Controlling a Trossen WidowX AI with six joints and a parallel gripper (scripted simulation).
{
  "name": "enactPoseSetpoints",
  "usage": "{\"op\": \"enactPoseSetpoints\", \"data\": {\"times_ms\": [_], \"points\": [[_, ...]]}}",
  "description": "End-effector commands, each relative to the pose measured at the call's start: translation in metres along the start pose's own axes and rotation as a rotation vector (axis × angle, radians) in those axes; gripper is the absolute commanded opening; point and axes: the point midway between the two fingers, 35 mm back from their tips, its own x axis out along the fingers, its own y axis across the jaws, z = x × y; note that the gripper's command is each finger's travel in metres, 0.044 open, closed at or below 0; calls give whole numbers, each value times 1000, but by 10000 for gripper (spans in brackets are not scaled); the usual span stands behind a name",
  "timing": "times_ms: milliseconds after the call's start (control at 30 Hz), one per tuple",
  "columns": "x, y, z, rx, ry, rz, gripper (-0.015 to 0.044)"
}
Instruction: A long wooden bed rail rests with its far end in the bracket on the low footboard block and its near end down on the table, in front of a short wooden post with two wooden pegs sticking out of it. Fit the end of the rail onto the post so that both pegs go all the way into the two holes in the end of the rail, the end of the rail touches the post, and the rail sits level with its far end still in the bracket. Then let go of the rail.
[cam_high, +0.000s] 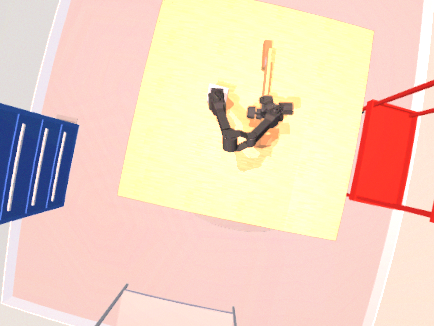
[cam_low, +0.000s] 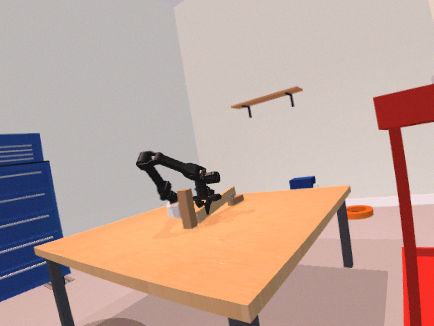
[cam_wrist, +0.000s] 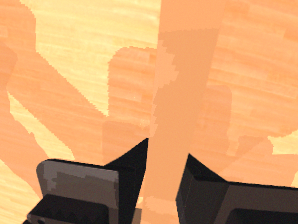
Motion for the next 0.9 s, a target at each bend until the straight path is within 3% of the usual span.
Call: {"op": "enactPoseSetpoints", "data": {"times_ms": [0, 867], "points": [[-1, 0, 0, 2, 2, 4, 0], [-14, -1, 0, 2, 2, 4, 0]]}}
